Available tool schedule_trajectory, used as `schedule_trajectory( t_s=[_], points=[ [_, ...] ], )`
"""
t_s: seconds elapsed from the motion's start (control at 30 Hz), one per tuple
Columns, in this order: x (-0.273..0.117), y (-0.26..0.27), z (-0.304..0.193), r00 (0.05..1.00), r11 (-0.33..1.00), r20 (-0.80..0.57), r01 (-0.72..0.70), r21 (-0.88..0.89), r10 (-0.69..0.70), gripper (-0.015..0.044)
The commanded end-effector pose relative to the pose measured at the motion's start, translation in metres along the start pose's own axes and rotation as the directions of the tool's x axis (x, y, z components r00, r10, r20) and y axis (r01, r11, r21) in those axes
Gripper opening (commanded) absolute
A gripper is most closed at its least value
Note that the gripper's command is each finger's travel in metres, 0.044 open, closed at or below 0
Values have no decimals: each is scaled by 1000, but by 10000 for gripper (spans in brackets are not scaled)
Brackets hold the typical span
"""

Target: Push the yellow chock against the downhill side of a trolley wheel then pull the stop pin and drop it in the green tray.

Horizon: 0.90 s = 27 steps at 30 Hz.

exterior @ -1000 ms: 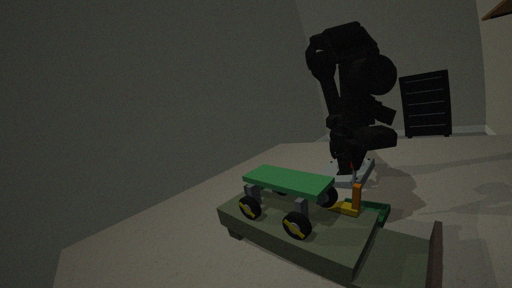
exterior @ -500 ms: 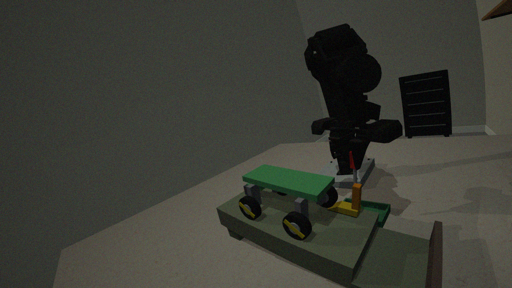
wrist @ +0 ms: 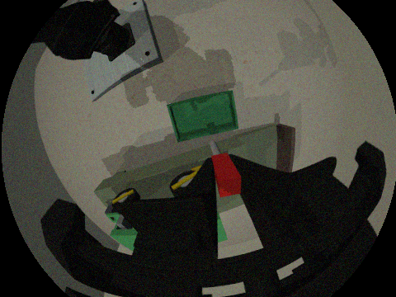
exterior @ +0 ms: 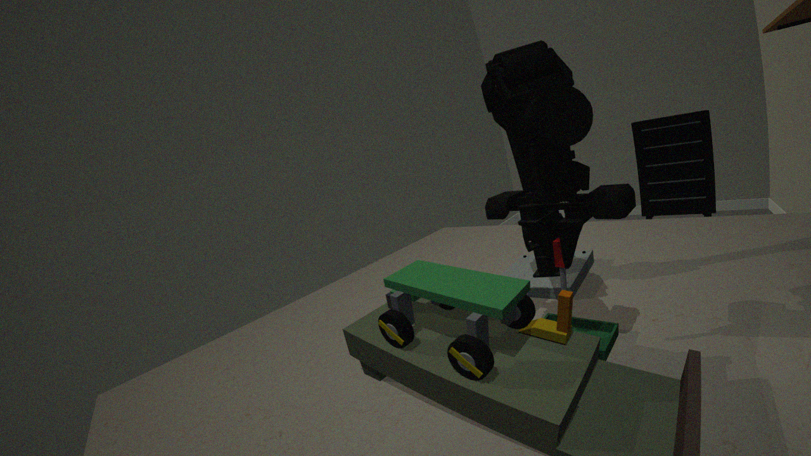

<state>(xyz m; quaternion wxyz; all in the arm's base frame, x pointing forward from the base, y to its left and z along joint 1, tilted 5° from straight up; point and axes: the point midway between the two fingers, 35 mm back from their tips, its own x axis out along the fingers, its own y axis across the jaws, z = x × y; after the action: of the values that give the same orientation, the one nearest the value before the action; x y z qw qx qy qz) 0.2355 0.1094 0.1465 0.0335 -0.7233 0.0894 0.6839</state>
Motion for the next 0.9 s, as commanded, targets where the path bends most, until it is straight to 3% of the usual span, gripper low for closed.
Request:
schedule_trajectory(
  t_s=[0.0,0.37,0.87],
  points=[
    [5,1,7,1000,1000,7,5,-23,-5,0],
    [19,3,26,1000,998,14,13,-54,-12,0],
    [58,-12,26,983,982,20,182,-50,-182,0]
  ],
)
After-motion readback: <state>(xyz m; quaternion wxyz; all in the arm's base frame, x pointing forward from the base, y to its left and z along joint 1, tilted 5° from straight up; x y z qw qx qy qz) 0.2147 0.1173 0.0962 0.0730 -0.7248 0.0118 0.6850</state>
